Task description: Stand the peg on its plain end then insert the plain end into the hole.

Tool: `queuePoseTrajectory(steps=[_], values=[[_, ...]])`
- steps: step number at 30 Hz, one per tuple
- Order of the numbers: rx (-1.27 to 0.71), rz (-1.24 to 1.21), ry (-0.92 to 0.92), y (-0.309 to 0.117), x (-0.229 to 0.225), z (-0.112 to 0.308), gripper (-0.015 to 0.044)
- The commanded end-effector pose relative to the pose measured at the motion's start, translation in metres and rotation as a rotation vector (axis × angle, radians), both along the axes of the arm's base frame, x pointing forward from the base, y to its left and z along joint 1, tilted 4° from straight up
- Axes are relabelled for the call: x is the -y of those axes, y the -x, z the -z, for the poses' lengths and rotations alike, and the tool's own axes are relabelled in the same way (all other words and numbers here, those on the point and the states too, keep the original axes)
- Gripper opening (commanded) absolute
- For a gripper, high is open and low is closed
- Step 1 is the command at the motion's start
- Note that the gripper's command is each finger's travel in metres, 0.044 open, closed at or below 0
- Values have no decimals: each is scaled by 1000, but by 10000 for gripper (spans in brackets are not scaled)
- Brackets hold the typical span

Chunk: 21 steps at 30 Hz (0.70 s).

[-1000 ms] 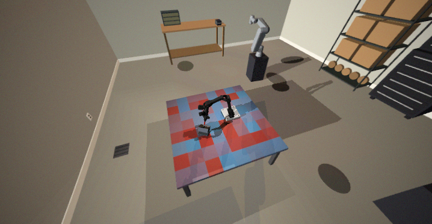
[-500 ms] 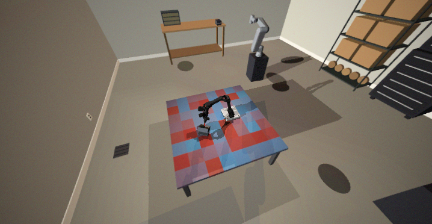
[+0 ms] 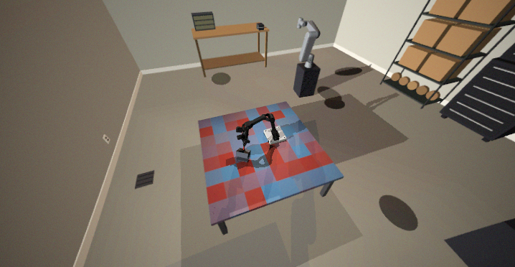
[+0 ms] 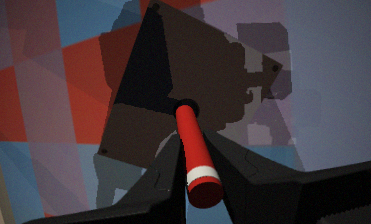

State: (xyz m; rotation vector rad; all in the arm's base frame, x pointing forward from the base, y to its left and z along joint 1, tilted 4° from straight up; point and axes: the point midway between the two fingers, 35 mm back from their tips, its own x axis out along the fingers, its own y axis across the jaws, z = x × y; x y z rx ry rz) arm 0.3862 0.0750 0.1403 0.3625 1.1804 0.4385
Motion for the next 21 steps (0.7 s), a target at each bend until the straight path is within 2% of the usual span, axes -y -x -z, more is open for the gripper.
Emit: queuePoseTrajectory(steps=[1, 21], values=[[2, 0, 0, 0, 0, -1, 0], [2, 0, 0, 2, 1, 4, 0]])
